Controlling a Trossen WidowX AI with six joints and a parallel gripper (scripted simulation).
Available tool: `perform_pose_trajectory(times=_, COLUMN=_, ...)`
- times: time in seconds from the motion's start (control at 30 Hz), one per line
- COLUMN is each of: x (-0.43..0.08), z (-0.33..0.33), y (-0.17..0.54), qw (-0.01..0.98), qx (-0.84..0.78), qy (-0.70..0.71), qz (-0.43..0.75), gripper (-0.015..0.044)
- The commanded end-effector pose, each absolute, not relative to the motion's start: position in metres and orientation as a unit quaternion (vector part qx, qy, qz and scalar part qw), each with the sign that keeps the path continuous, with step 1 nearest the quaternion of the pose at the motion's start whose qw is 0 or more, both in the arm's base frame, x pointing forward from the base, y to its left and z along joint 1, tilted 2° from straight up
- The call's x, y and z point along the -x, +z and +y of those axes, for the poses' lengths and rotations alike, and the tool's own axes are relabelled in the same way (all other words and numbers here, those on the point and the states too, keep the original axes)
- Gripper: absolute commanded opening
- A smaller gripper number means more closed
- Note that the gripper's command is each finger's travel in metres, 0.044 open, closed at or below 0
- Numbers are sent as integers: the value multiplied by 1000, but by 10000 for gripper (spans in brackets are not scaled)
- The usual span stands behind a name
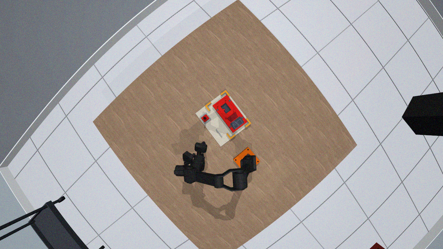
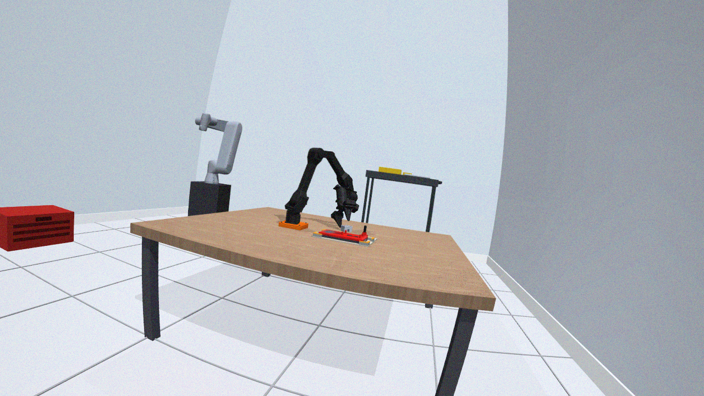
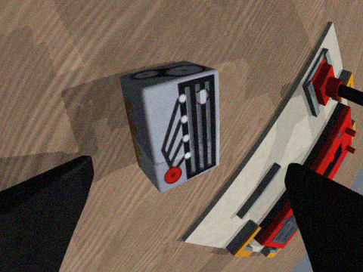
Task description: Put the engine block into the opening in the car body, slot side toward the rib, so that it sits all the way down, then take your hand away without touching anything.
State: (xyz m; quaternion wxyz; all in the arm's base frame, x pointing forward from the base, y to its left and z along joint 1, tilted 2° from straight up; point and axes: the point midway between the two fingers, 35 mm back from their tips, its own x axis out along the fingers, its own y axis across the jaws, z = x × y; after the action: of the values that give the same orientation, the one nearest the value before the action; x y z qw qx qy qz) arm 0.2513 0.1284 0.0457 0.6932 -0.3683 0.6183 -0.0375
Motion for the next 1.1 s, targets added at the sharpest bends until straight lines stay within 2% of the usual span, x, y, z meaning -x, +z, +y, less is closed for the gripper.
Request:
perform_pose_trajectory(times=0.0, x=-252, z=129, y=48, qw=718, qx=308, qy=-70, qz=620, gripper=440)
perform_pose_trajectory(times=0.53, x=-254, z=127, y=51, qw=758, qx=74, qy=-211, qz=613, gripper=440)
perform_pose_trajectory(times=1.07, x=-256, z=125, y=54, qw=728, qx=-159, qy=-350, qz=568, gripper=440)
